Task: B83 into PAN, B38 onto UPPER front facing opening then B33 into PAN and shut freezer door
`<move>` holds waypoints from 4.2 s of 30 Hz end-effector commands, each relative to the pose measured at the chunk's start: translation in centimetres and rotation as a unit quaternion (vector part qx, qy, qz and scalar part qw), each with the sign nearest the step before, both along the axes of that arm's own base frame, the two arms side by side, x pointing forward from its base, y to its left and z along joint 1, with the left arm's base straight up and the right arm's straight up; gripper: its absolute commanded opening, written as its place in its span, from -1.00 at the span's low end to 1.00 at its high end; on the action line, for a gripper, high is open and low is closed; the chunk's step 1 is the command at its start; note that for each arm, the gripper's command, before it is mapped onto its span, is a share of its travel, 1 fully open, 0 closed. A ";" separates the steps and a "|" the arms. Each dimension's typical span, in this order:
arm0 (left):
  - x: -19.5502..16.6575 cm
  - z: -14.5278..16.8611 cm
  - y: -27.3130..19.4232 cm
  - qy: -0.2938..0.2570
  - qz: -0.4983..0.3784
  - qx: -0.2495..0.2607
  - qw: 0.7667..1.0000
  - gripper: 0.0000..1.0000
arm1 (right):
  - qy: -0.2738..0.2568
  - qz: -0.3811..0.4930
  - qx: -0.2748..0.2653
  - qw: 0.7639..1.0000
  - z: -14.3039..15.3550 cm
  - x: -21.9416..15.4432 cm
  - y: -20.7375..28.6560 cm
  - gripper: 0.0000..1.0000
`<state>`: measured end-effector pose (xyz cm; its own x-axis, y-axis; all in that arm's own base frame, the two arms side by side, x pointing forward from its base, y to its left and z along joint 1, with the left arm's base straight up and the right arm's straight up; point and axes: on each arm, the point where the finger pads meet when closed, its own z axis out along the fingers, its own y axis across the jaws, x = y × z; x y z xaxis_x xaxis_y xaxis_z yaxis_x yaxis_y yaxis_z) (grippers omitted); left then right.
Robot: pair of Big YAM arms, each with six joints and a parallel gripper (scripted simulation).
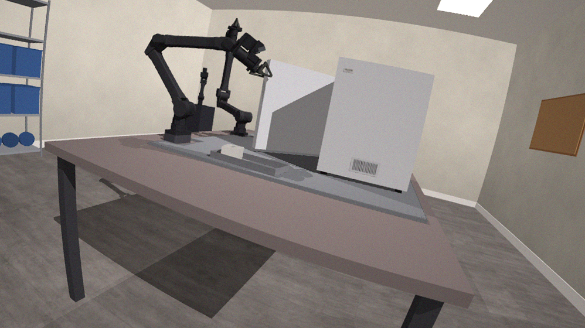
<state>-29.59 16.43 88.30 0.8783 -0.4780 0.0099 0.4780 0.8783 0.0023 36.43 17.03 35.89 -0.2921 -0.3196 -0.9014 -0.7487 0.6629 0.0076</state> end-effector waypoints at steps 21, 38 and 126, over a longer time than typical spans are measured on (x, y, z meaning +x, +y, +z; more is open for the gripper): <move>1.2 0.1 -0.6 0.017 -0.006 0.008 1.000 -1.00 | -0.019 -0.050 0.011 0.999 1.9 0.3 2.8 1.00; 1.2 0.1 -0.6 0.017 -0.006 0.008 1.000 -1.00 | -0.018 -0.066 0.013 0.998 1.2 -2.6 5.3 1.00; 1.2 0.1 -0.6 0.017 -0.006 0.008 1.000 -1.00 | -0.004 -0.296 0.026 0.955 2.9 -12.4 24.5 1.00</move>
<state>-29.59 16.43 88.30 0.8783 -0.4780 0.0099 0.4780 0.8783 0.0023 24.46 39.25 35.66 -0.3999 -0.1302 -0.9073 -0.2549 0.9666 -0.0264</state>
